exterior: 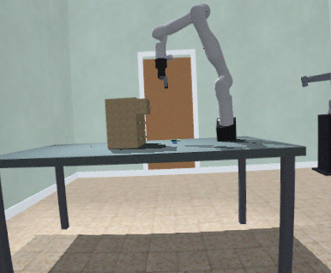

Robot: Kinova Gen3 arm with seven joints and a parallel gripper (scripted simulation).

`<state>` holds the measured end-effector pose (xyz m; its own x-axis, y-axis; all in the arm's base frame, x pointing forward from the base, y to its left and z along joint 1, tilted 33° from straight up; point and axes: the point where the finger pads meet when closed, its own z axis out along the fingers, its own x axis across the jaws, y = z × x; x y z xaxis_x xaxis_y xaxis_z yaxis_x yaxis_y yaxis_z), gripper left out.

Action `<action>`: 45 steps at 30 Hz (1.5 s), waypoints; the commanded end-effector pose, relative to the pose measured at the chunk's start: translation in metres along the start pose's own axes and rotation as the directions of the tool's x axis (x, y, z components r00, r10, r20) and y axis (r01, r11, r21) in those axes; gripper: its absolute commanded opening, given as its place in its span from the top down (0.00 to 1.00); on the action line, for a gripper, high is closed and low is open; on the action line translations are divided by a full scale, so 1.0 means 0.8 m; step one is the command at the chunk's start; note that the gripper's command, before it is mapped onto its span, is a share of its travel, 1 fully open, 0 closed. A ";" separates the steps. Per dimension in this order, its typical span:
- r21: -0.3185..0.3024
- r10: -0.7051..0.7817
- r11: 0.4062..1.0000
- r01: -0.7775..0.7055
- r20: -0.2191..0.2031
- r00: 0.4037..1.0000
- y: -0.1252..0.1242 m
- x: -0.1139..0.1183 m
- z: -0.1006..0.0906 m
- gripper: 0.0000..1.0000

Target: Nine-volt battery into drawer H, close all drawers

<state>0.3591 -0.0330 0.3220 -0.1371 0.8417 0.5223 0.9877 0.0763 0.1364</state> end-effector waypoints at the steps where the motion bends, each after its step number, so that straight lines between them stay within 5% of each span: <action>1: -0.001 0.000 1.000 0.000 0.001 1.000 0.000 0.000 -0.001 0.00; 29: -0.001 0.000 1.000 0.000 0.001 1.000 -0.004 0.001 -0.003 0.00; 45: -0.001 0.000 1.000 0.000 0.001 1.000 -0.087 0.029 -0.051 0.00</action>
<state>0.2939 -0.0375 0.3489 -0.1388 0.8348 0.5328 0.9888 0.0873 0.1207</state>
